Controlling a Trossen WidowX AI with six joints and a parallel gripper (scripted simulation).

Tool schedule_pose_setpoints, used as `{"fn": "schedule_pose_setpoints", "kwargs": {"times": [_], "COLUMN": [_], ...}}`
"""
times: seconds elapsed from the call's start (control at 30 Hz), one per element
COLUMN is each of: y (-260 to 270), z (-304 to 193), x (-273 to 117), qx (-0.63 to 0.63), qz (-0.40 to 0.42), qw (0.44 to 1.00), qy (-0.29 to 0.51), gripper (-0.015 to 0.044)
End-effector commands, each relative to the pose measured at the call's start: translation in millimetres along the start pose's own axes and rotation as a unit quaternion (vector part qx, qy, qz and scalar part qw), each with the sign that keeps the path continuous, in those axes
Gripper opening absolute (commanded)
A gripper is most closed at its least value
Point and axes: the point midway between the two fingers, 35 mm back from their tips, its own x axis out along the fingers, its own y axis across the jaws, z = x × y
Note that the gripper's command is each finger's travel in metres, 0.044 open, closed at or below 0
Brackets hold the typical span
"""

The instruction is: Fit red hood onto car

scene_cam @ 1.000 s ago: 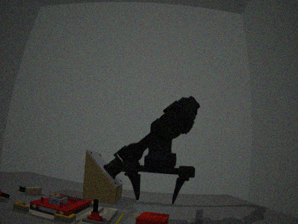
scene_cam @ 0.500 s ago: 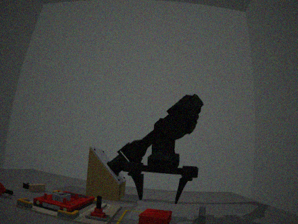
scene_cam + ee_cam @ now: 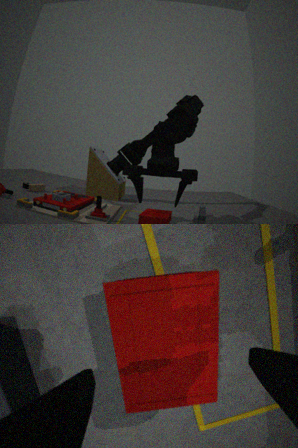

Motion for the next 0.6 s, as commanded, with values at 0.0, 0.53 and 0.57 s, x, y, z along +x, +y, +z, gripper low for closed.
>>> {"fn": "schedule_pose_setpoints", "kwargs": {"times": [0.0, 0.53, 0.57], "y": [-0.8, -0.8, -0.7], "z": [0.0, -0.2, -0.2], "x": [3.1, 12.2, 12.8], "qx": [0.002, 0.002, 0.002], "qz": [-0.002, -0.001, -0.001], "qw": [1.000, 1.000, 1.000], "qy": [0.000, 0.000, 0.000], "gripper": [0.0440, 0.0440, 0.0440]}}
